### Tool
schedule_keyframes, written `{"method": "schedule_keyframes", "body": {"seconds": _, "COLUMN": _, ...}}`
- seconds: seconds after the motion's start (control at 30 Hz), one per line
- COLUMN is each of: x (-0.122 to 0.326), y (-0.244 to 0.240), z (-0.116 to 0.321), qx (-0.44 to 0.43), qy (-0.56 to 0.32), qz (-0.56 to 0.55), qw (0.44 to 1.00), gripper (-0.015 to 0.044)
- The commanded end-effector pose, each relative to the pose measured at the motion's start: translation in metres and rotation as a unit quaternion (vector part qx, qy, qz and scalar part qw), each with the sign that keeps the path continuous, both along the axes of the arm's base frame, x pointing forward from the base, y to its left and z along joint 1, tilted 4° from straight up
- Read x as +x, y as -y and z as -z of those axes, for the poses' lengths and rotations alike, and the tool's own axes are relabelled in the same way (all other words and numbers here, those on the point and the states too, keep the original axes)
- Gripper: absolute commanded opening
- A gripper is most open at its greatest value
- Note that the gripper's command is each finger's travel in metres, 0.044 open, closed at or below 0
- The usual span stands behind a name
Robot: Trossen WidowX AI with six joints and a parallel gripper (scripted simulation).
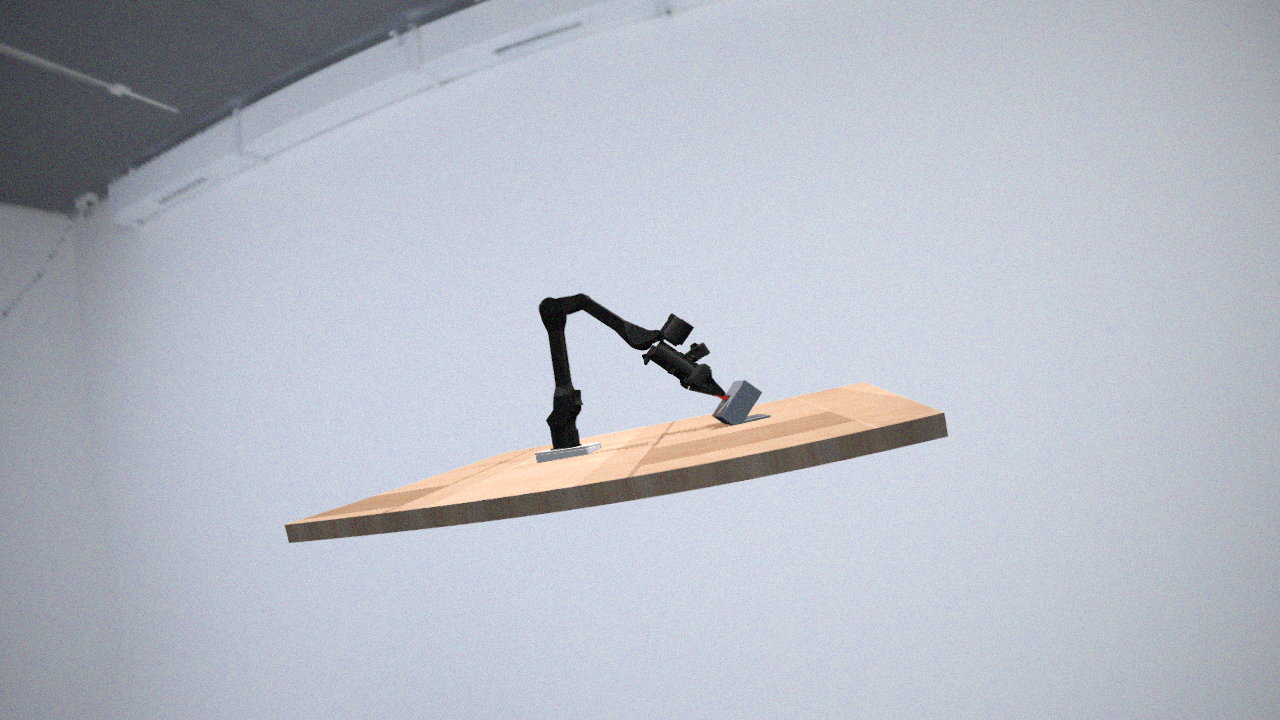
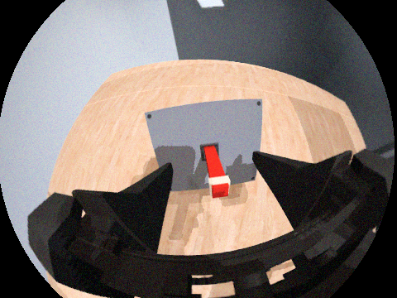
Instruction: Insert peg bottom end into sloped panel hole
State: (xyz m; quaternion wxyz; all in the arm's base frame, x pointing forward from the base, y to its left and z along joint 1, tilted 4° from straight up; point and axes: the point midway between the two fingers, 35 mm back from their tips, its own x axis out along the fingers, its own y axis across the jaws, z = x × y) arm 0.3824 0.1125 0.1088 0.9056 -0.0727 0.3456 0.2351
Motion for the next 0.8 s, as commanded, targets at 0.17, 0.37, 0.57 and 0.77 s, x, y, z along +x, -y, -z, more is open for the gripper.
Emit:
{"method": "schedule_keyframes", "body": {"seconds": 0.17, "x": -0.007, "y": 0.005, "z": -0.012, "qx": 0.001, "qy": 0.005, "qz": -0.001, "qw": 1.000, "gripper": 0.0440}}
{"method": "schedule_keyframes", "body": {"seconds": 0.37, "x": -0.011, "y": 0.008, "z": -0.018, "qx": 0.001, "qy": 0.005, "qz": -0.001, "qw": 1.000, "gripper": 0.0440}}
{"method": "schedule_keyframes", "body": {"seconds": 0.57, "x": -0.016, "y": 0.012, "z": -0.024, "qx": 0.000, "qy": 0.004, "qz": 0.000, "qw": 1.000, "gripper": 0.0440}}
{"method": "schedule_keyframes", "body": {"seconds": 0.77, "x": -0.021, "y": 0.015, "z": -0.029, "qx": 0.000, "qy": 0.004, "qz": 0.000, "qw": 1.000, "gripper": 0.0440}}
